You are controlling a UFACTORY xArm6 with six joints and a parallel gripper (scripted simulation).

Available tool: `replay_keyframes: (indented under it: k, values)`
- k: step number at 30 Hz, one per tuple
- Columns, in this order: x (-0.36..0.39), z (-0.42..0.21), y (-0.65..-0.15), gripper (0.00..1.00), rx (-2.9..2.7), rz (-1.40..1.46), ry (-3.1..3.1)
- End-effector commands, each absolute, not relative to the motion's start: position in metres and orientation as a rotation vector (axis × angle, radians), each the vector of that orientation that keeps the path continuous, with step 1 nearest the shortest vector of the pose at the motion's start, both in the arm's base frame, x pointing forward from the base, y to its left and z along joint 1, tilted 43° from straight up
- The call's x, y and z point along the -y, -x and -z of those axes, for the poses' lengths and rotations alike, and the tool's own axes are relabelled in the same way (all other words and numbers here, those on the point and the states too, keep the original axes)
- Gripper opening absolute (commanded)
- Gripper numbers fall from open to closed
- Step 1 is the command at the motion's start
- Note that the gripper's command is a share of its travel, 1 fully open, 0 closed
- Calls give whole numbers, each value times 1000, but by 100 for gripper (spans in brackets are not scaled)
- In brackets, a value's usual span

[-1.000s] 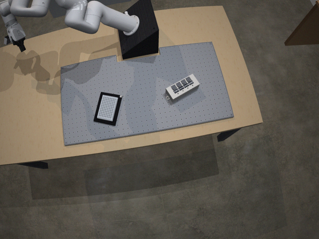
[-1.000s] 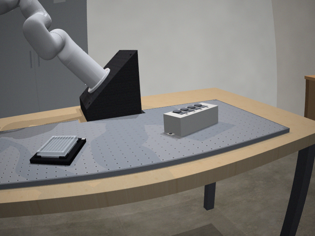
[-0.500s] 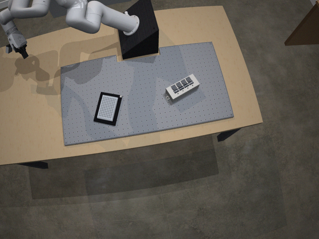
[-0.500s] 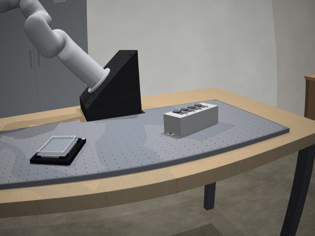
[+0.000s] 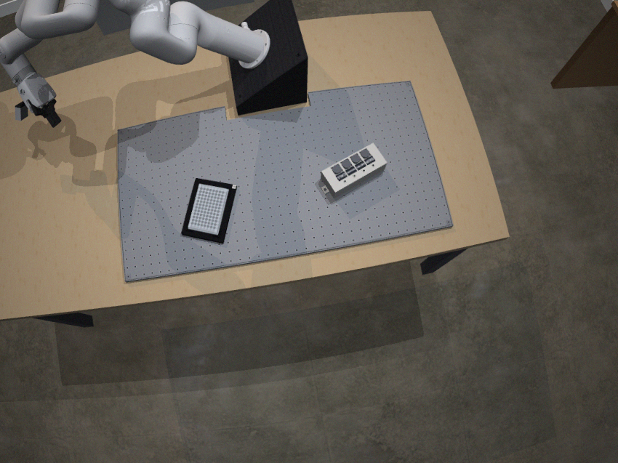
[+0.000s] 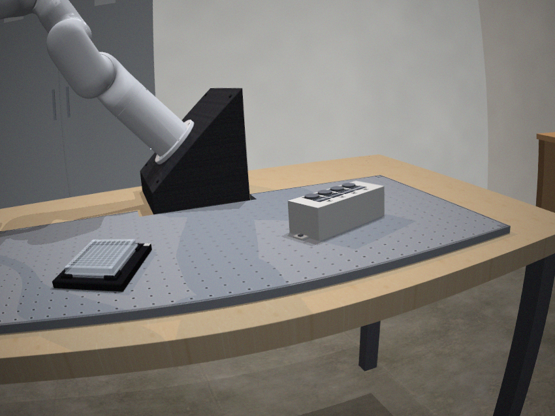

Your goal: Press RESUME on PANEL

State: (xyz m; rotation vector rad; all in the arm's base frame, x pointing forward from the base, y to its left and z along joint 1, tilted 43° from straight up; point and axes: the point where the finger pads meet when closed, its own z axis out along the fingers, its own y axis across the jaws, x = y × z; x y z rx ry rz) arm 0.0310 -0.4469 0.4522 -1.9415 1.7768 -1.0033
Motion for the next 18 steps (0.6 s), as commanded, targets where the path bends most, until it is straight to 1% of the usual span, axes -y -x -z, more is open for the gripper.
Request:
replay_keyframes:
  k: [1, 6, 8, 10, 18]
  values:
    - [444, -445, -54, 0, -1731, 937, 1991]
    - [442, -440, -66, 0, -1731, 937, 1991]
    - [440, -436, -75, 0, -1684, 872, 2038]
    - [438, -433, -84, 0, -1679, 864, 2044]
    - [433, -426, -101, 0, -1655, 833, 2068]
